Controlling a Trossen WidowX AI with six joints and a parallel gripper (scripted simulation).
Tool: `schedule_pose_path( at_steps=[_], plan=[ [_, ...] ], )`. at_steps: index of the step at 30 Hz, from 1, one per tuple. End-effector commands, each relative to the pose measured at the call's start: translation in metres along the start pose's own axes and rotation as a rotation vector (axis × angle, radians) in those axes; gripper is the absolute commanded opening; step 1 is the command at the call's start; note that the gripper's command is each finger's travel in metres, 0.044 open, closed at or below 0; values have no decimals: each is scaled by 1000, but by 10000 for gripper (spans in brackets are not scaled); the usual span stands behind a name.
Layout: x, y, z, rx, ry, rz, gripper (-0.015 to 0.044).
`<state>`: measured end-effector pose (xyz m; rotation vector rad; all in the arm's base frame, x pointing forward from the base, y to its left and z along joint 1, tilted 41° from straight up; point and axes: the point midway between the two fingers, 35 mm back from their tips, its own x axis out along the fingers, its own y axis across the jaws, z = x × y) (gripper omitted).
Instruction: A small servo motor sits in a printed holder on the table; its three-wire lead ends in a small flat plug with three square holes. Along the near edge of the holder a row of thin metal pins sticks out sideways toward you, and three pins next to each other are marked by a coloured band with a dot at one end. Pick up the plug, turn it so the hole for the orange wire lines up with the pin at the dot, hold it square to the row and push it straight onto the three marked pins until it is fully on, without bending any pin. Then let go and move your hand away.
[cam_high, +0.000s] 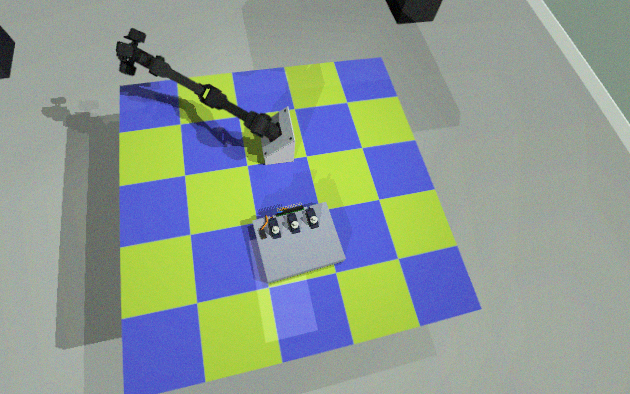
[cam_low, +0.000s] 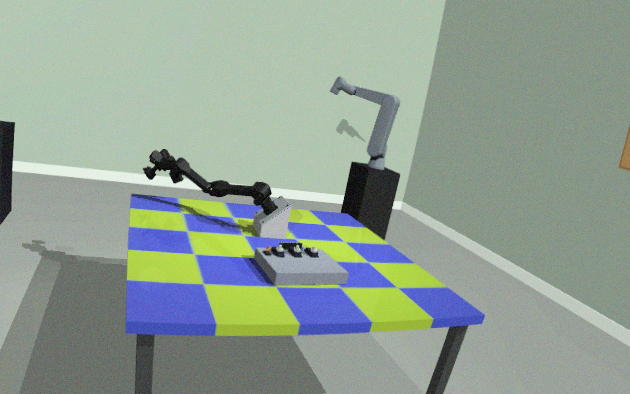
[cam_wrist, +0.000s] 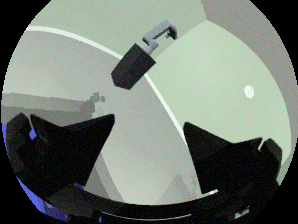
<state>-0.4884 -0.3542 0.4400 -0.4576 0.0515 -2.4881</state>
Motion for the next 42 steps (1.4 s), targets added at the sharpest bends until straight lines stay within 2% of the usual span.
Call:
schedule_pose_path(
  at_steps=[1,11,24,42],
  plan=[
    [0,0,1,-2,-1,0,374],
    [-10,-15,34,-92,-77,-31,115],
    [-40,-43,105,-287,-237,-124,115],
    [-116,-81,215,-642,-471,-336,115]
  ],
)
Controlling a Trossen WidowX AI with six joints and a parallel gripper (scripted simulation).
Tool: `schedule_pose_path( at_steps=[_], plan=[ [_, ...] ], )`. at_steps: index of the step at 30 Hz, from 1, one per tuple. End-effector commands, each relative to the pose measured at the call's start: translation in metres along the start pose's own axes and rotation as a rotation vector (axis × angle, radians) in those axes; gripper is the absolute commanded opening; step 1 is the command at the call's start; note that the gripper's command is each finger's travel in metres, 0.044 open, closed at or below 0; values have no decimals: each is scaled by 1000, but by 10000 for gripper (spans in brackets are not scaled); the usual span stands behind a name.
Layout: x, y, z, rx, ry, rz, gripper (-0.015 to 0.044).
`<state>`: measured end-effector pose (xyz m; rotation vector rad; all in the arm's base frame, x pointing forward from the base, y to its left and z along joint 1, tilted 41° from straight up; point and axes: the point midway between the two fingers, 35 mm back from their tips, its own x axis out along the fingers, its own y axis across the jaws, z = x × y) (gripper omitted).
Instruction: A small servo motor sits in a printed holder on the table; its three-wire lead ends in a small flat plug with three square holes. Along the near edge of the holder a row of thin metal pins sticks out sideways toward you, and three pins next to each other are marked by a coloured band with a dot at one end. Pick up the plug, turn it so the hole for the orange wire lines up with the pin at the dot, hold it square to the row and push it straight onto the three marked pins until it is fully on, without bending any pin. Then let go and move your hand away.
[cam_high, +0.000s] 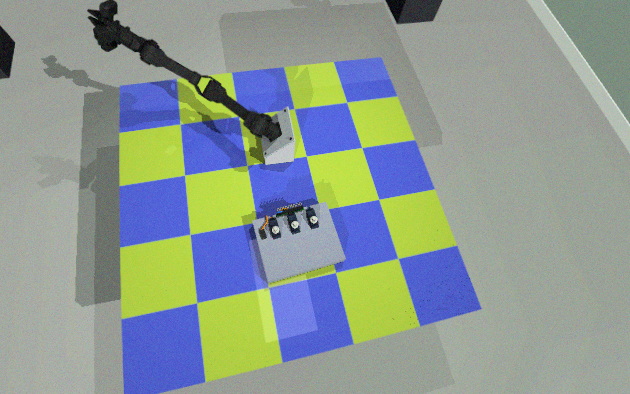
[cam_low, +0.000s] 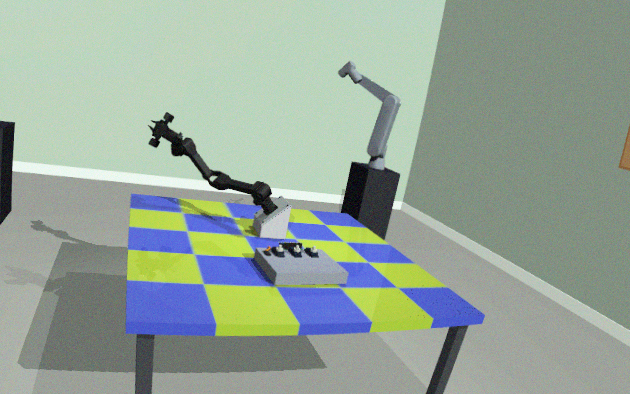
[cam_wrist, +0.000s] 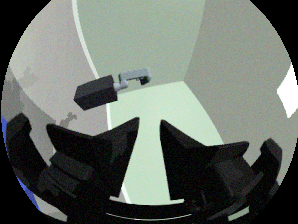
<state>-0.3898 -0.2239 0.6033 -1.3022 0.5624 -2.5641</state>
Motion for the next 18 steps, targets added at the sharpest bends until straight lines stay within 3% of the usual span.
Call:
schedule_pose_path(
  at_steps=[1,18],
  plan=[
    [-6,-26,22,-100,-50,-59,115],
    [-47,-110,105,-449,-201,-291,115]
  ],
)
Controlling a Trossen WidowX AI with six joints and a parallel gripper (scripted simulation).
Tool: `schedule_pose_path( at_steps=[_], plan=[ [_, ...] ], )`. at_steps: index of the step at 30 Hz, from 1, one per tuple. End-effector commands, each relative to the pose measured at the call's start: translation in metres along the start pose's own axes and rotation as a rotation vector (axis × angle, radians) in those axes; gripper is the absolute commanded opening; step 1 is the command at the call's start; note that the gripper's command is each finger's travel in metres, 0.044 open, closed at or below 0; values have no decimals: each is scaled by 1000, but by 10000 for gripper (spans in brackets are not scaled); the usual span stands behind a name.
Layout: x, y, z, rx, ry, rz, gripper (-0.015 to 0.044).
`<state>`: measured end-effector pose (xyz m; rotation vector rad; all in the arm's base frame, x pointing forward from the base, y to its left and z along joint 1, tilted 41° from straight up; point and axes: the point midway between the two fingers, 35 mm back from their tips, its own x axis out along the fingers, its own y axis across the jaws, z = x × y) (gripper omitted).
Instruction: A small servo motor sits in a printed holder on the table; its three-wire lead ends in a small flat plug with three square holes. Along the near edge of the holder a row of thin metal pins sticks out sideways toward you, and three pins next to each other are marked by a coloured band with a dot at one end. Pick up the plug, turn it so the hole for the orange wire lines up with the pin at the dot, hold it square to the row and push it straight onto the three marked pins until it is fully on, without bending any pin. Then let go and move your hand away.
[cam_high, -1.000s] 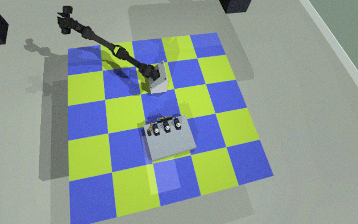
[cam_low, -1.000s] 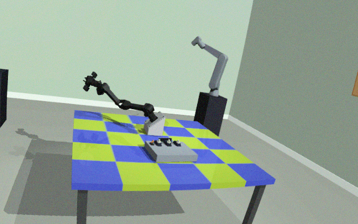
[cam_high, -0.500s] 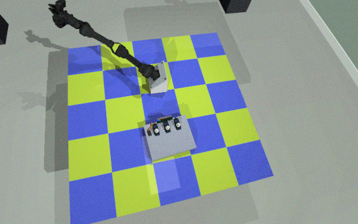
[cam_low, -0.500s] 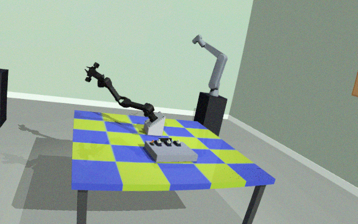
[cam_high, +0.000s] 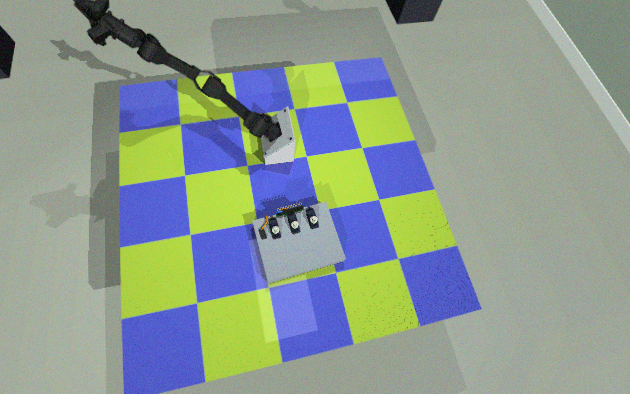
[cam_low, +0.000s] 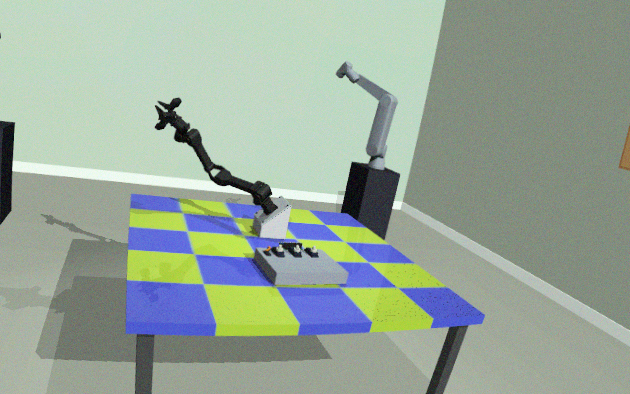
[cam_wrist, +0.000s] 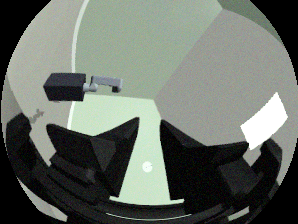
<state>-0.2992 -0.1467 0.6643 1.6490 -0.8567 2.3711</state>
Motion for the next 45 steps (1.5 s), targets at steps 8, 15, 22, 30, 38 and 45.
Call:
schedule_pose_path(
  at_steps=[8,15,22,30,38,45],
  plan=[
    [-15,-73,38,-251,-76,-171,115],
    [-30,-112,62,-398,-104,-276,115],
    [-49,-150,87,-548,-125,-389,115],
    [-71,-180,111,-681,-142,-504,115],
    [-100,-213,140,-834,-143,-637,115],
    [-131,-240,166,-970,-129,-763,115]
  ],
)
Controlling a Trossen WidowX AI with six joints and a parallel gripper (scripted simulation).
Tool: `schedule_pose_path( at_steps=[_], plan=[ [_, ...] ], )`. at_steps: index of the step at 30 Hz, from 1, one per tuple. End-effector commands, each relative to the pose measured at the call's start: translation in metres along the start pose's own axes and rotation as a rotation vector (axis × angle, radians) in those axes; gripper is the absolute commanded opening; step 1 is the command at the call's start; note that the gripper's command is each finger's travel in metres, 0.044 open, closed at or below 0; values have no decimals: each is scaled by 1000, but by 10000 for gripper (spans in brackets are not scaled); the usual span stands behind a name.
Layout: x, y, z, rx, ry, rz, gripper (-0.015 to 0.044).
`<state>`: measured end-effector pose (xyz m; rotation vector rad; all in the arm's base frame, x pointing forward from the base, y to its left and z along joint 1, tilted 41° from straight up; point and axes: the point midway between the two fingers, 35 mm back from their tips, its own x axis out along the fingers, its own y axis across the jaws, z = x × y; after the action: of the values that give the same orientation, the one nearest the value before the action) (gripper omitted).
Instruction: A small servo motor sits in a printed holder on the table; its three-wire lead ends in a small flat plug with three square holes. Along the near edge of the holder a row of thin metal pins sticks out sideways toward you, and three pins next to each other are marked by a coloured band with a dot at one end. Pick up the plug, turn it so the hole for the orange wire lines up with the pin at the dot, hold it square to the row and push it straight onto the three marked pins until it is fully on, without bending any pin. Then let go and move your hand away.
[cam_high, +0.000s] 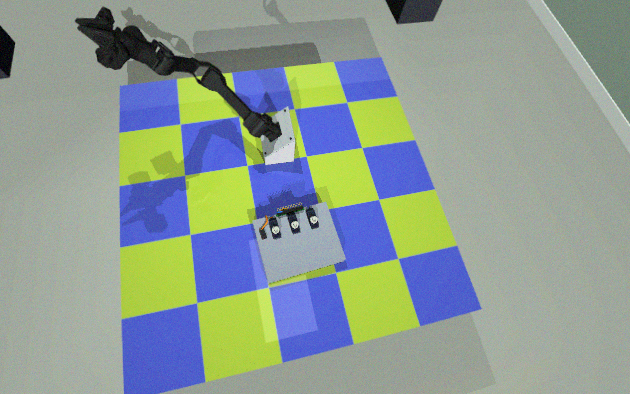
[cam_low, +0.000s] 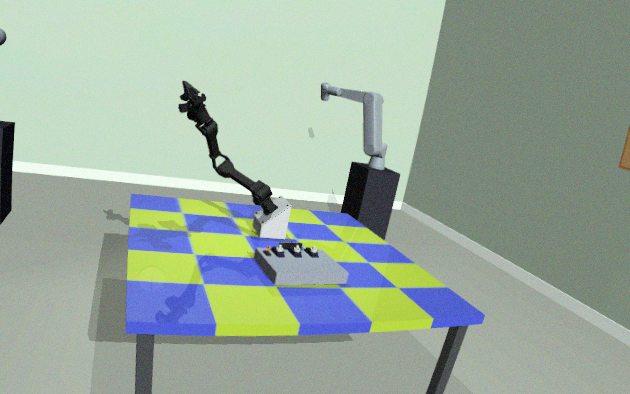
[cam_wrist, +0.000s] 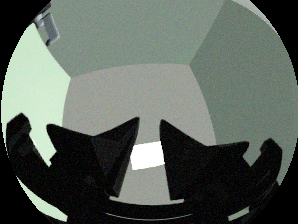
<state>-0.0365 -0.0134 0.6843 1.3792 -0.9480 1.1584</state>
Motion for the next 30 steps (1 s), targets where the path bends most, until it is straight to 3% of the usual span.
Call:
schedule_pose_path(
  at_steps=[1,30],
  plan=[
    [-1,-33,-5,-104,11,-75,115],
    [-53,-222,-14,-705,192,-520,115]
  ],
)
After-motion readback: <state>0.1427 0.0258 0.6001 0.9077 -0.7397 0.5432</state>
